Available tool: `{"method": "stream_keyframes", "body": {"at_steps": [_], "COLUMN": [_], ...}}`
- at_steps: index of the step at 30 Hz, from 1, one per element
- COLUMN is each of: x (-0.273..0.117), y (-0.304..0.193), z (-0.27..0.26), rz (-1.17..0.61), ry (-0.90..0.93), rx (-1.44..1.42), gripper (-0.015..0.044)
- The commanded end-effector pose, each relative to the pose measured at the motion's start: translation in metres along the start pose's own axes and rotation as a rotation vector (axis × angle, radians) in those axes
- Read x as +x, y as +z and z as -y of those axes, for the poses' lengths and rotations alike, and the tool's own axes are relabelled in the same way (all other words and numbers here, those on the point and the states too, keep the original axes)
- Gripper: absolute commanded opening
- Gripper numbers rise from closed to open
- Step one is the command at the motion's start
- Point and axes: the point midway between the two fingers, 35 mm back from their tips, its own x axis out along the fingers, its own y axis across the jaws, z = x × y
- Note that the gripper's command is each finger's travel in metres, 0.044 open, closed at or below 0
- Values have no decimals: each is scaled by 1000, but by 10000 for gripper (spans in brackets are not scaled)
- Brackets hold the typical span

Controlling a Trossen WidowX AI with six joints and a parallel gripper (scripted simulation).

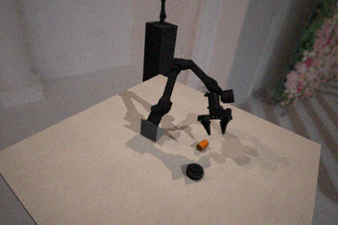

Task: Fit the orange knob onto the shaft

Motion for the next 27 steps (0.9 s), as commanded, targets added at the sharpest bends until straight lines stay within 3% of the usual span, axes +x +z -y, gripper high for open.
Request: {"method": "stream_keyframes", "body": {"at_steps": [1,4,6,27], "x": [25,25,24,43], "y": [-32,-42,-43,-60], "z": [38,44,44,40], "rz": [-476,-692,-740,-741], "ry": [-153,-257,-285,-284], "rx": [698,1087,1179,1179], "gripper": [440,440,440,440]}}
